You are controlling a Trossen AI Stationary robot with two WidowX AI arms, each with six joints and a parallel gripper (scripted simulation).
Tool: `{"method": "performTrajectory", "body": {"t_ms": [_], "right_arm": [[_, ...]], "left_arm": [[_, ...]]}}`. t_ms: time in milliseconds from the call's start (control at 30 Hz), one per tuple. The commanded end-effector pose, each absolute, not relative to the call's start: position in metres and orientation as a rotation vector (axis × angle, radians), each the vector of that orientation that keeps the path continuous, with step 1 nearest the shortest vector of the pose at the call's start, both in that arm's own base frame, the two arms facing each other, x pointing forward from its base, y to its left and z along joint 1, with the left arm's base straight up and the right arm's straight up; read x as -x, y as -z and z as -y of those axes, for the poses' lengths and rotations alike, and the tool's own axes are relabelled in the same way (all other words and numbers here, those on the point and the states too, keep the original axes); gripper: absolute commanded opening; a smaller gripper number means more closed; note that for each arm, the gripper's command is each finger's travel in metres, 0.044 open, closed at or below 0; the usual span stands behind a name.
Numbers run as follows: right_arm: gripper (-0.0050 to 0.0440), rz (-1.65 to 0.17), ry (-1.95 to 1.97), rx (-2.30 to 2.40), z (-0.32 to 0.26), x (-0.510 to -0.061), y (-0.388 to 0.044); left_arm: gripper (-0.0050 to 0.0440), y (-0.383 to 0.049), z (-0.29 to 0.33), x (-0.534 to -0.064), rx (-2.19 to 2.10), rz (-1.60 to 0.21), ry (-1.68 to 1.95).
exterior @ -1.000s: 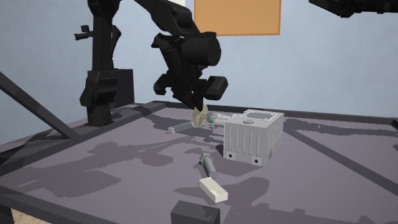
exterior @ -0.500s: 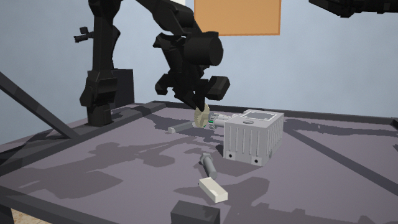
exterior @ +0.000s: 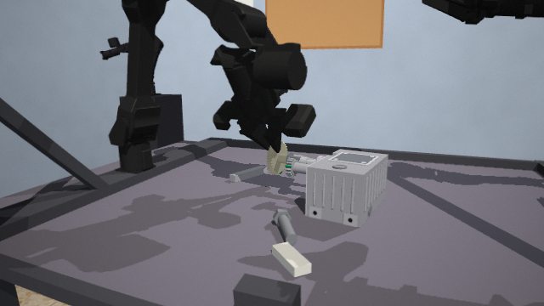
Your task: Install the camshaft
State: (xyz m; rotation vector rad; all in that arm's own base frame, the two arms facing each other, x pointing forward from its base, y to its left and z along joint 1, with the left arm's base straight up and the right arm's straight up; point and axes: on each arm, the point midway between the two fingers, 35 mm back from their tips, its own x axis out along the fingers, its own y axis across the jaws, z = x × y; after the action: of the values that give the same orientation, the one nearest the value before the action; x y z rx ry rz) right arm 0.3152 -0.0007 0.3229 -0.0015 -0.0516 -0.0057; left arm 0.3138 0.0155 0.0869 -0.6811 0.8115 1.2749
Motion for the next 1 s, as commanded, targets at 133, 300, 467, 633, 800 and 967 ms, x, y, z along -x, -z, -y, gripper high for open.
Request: {"method": "performTrajectory", "body": {"t_ms": [133,300,467,633,800,967], "right_arm": [[0.0400,0.085,0.005,0.000,0.0014,-0.3134,-0.3375],[0.0400,0.085,0.005,0.000,0.0014,-0.3134,-0.3375],[0.0400,0.085,0.005,0.000,0.0014,-0.3134,-0.3375],[0.0400,0.085,0.005,0.000,0.0014,-0.3134,-0.3375],[0.0400,0.085,0.005,0.000,0.0014,-0.3134,-0.3375],[0.0400,0.085,0.005,0.000,0.0014,-0.3134,-0.3375]], "left_arm": [[-0.0050,-0.0965,-0.0161,-0.3225,0.708,-0.783,-1.263],[-0.0050,-0.1018,-0.0158,-0.3233,0.722,-0.771,-1.254],[-0.0050,-0.0965,-0.0157,-0.3248,0.709,-0.783,-1.262],[-0.0050,-0.0975,-0.0155,-0.3258,0.710,-0.781,-1.262],[-0.0050,-0.0967,-0.0151,-0.3274,0.709,-0.782,-1.262],[-0.0050,-0.0976,-0.0151,-0.3280,0.710,-0.781,-1.261]]}}
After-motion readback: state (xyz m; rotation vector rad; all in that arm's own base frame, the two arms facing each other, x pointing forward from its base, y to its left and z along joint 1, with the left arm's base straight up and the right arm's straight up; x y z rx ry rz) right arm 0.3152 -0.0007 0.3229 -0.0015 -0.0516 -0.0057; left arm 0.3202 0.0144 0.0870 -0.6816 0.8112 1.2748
